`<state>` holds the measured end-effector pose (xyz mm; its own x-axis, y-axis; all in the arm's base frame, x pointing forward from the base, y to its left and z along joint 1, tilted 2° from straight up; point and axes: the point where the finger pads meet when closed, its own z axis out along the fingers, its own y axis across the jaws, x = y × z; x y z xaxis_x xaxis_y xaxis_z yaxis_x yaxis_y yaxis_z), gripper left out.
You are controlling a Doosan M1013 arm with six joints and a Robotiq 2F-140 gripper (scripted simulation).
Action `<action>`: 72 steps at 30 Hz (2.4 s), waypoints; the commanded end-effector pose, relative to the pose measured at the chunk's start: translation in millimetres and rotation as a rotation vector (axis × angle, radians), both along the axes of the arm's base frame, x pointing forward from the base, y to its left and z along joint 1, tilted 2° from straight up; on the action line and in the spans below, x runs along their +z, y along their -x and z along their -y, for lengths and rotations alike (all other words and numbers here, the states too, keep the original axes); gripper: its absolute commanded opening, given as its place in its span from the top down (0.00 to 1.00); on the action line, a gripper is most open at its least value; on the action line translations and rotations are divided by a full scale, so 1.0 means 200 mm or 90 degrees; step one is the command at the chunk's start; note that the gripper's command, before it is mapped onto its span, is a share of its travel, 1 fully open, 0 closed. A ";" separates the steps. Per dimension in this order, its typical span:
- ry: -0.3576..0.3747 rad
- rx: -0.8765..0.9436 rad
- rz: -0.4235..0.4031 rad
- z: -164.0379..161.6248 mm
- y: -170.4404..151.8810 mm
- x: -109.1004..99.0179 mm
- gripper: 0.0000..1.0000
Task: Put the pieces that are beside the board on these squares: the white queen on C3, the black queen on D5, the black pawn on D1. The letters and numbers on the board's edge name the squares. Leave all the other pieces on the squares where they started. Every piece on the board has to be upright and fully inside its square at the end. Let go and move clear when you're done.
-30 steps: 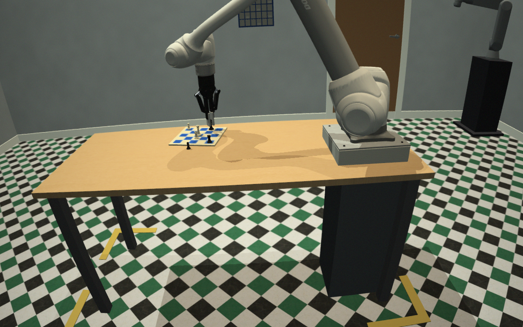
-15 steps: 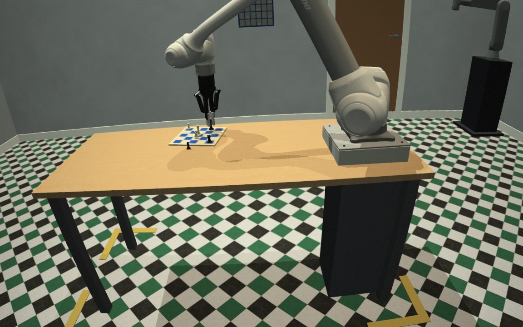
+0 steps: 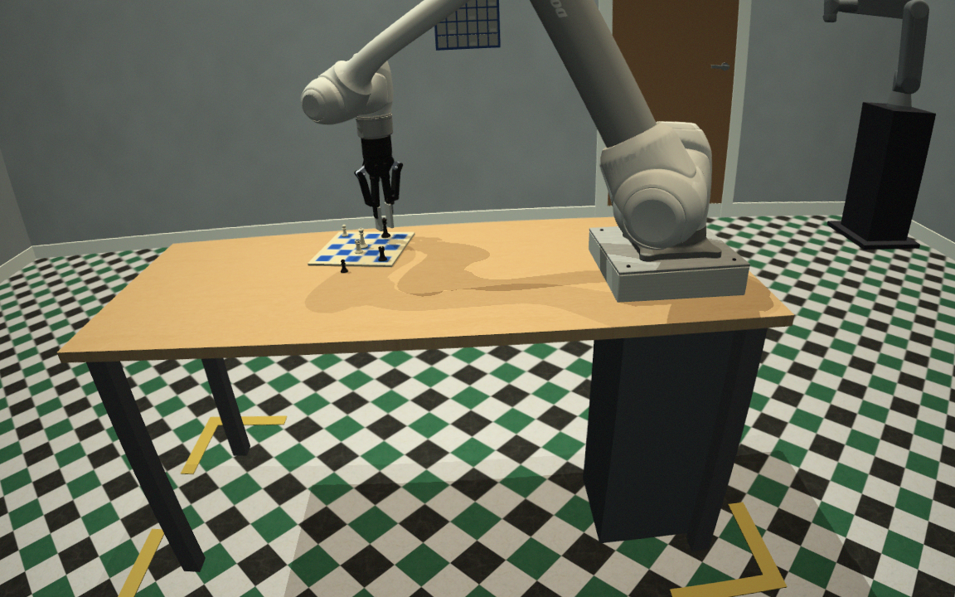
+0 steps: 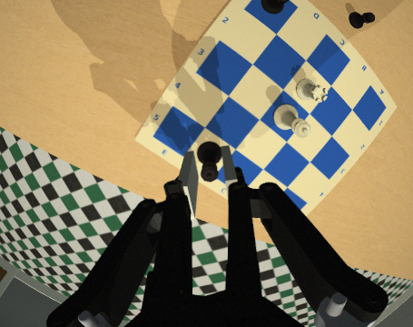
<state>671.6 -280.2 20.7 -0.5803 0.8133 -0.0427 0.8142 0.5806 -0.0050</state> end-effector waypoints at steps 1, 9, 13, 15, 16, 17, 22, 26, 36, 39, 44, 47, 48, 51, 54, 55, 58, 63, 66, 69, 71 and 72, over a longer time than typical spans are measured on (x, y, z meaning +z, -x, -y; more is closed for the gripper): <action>0.000 0.000 0.000 0.00 0.00 0.01 0.75; 0.000 0.000 0.000 -0.01 0.00 0.16 0.75; 0.000 0.000 0.000 -0.01 0.00 0.21 0.75; 0.000 0.000 0.000 -0.01 0.01 0.27 0.75; 0.000 0.000 0.000 -0.01 0.01 0.30 0.75; 0.000 0.000 0.000 -0.01 0.01 0.32 0.75; 0.000 0.000 0.000 -0.02 0.01 0.42 0.75; 0.000 0.000 0.000 -0.02 0.01 0.45 0.75; 0.000 0.000 0.000 -0.02 0.01 0.45 0.00; 0.000 0.000 0.000 -0.02 0.01 0.45 0.00; 0.000 0.000 0.000 -0.02 0.01 0.45 0.00; 0.000 0.000 0.000 -0.02 0.01 0.45 0.00; 0.000 0.000 0.000 -0.02 0.01 0.45 0.00; 0.000 0.000 0.000 -0.02 0.01 0.45 0.00; 0.000 -0.006 0.000 -0.02 0.01 0.45 0.00; 0.000 -0.012 0.001 -0.02 0.01 0.45 0.00; -0.001 -0.043 0.002 -0.04 0.00 0.44 0.00; -0.002 -0.102 0.004 -0.07 -0.02 0.44 0.00; -0.004 -0.191 0.007 -0.12 -0.04 0.43 0.00; -0.007 -0.310 0.012 -0.19 -0.08 0.42 0.00; -0.009 -0.375 0.014 -0.24 -0.10 0.41 0.00; -0.011 -0.404 0.016 -0.27 -0.11 0.41 0.00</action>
